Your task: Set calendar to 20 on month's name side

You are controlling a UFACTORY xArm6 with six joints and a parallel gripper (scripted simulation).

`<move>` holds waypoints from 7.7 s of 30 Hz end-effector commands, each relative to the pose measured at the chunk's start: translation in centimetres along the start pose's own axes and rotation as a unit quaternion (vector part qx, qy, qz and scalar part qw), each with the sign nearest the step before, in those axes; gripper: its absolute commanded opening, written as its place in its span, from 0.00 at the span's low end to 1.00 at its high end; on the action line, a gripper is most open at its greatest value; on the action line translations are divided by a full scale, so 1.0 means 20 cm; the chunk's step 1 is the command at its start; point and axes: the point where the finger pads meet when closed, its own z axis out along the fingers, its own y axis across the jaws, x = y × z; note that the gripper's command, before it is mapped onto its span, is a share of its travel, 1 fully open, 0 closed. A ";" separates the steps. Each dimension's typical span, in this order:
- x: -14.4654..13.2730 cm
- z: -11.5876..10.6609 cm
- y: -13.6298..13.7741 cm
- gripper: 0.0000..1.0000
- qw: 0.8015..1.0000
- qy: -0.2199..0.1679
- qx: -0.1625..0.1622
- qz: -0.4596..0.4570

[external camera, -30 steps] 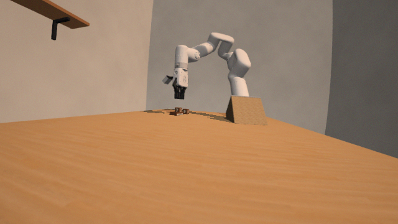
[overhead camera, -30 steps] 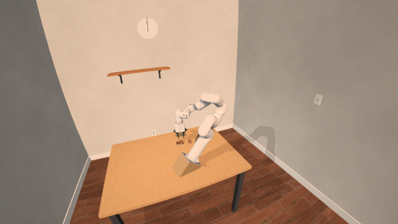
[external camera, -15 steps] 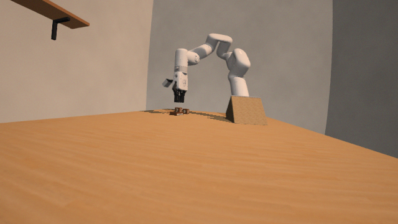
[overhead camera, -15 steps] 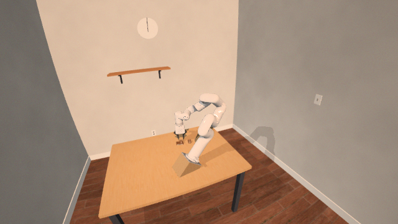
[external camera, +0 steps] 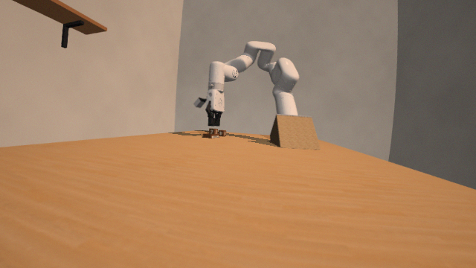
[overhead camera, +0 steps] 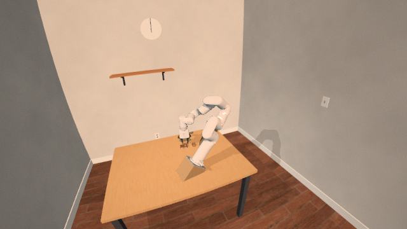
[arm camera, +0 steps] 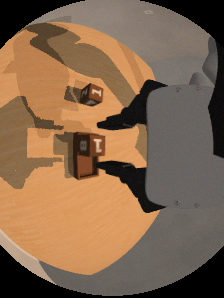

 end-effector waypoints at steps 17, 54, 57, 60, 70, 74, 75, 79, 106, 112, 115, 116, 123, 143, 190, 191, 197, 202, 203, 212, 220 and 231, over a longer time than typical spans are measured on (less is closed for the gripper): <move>0.01 0.03 0.00 0.49 1.000 0.001 0.001 0.001; 0.01 0.03 0.00 0.49 1.000 0.001 0.001 0.001; 0.01 0.03 -0.01 0.49 1.000 0.001 0.001 0.001; 0.01 0.03 -0.01 0.49 1.000 0.001 0.001 0.001; 0.01 0.03 -0.01 0.49 1.000 0.001 0.001 0.001; 0.01 0.03 -0.01 0.49 1.000 0.001 0.001 0.001; 0.01 0.03 -0.01 0.49 1.000 0.001 0.001 0.001; 0.01 0.03 -0.01 0.49 1.000 0.001 0.001 0.001; 0.01 0.03 -0.01 0.49 1.000 0.001 0.001 0.001; 0.01 0.06 -0.01 0.49 1.000 0.001 0.001 0.001; 0.01 0.08 -0.01 0.49 1.000 0.001 0.001 0.001; 0.01 0.09 -0.01 0.49 1.000 0.001 0.001 0.001; 0.01 0.14 -0.01 0.49 1.000 0.001 0.001 0.001; 0.01 0.17 -0.01 0.49 1.000 0.001 0.001 0.001; 0.01 0.17 -0.01 0.29 1.000 0.001 0.001 0.001; 0.01 0.17 -0.01 0.29 1.000 0.001 0.001 0.001; 0.01 0.17 -0.01 0.29 1.000 0.001 0.001 0.001; 0.01 0.17 -0.01 0.29 1.000 0.001 0.001 0.001; 0.01 0.17 -0.01 0.29 1.000 0.001 0.001 0.001; 0.01 0.05 -0.01 0.29 1.000 0.001 0.001 0.001; 0.01 -0.22 -0.01 0.29 1.000 0.001 0.001 0.001; 0.01 -0.33 -0.01 0.29 1.000 0.001 0.001 0.001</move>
